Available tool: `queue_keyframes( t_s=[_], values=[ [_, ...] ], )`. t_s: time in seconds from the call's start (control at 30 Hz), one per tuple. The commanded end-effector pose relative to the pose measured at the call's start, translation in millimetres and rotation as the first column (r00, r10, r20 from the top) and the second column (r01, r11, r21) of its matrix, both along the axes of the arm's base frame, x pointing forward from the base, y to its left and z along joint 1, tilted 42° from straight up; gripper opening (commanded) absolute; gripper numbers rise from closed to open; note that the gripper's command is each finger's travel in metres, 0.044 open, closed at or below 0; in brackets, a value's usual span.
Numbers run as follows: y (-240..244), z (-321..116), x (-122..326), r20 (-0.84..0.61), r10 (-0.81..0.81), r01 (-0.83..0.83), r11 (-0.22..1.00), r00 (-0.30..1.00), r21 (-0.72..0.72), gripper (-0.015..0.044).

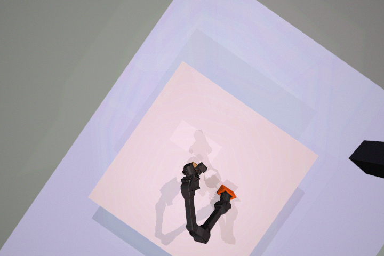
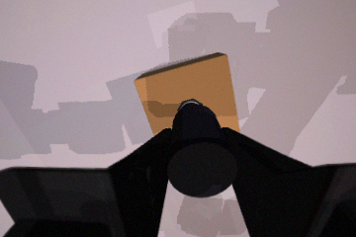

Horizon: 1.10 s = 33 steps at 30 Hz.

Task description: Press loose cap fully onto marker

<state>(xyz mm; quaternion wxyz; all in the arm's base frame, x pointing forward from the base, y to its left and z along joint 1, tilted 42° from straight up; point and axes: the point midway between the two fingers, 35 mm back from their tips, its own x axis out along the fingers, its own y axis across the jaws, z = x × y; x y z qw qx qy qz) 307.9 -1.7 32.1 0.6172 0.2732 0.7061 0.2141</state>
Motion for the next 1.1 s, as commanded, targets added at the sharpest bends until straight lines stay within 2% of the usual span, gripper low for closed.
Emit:
queue_keyframes(
  t_s=[0.0,0.5,1.07],
  values=[
    [5.6,-5.2,-1.8,-0.005,-0.003,0.003,1.0,1.0,0.006,0.0],
    [9.4,-9.2,-2.8,-0.005,-0.002,0.002,1.0,1.0,0.007,0.0],
    [8.7,-9.0,-2.9,-0.004,0.001,-0.001,1.0,1.0,0.003,0.044]
  ],
)
